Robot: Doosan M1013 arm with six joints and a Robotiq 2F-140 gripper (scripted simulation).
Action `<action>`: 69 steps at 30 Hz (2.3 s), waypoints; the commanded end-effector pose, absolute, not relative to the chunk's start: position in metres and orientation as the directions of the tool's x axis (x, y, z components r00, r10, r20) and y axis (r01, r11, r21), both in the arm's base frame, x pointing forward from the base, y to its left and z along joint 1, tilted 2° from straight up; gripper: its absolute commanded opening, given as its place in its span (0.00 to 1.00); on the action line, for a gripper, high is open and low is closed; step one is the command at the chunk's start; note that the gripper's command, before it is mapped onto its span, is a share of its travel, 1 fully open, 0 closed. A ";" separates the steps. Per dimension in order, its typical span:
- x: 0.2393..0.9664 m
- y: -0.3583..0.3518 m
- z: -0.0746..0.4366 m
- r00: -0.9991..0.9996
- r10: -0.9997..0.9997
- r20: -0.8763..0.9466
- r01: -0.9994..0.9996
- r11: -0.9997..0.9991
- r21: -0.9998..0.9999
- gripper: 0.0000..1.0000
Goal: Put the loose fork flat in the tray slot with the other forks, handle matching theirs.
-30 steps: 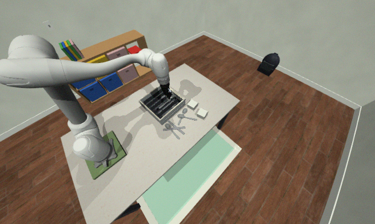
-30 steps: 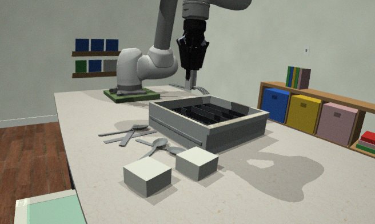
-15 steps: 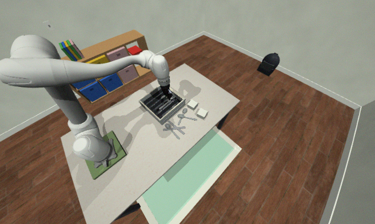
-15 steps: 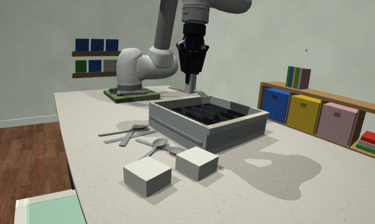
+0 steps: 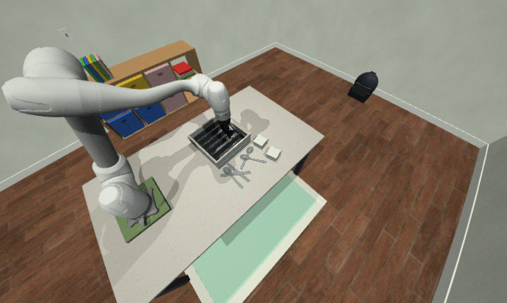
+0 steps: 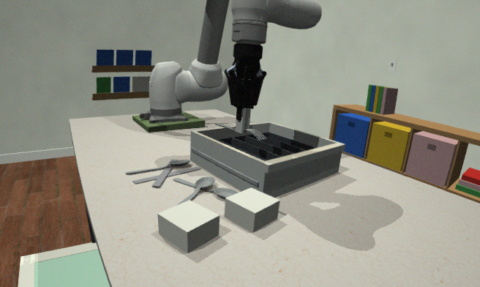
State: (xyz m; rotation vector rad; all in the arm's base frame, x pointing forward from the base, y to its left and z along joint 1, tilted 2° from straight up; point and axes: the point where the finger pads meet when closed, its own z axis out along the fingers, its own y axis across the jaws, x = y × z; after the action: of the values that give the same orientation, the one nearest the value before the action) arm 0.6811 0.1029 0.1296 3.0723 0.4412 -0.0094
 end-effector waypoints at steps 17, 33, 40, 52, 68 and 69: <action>0.681 0.101 0.071 0.960 0.281 -0.011 0.281 -0.959 0.036 0.01; 0.681 0.100 0.043 0.960 0.281 -0.011 0.281 -0.959 0.036 0.01; 0.681 0.100 0.039 0.960 0.281 -0.011 0.281 -0.959 0.036 0.01; 0.681 0.100 0.038 0.960 0.281 -0.011 0.281 -0.959 0.036 0.01; 0.681 0.100 0.038 0.960 0.281 -0.011 0.281 -0.959 0.036 0.01; 0.681 0.100 0.038 0.960 0.281 -0.011 0.281 -0.959 0.036 0.14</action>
State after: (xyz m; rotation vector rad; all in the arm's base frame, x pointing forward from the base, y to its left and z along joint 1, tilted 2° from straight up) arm 0.6811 0.0997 0.0378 3.0723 0.4412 -0.0092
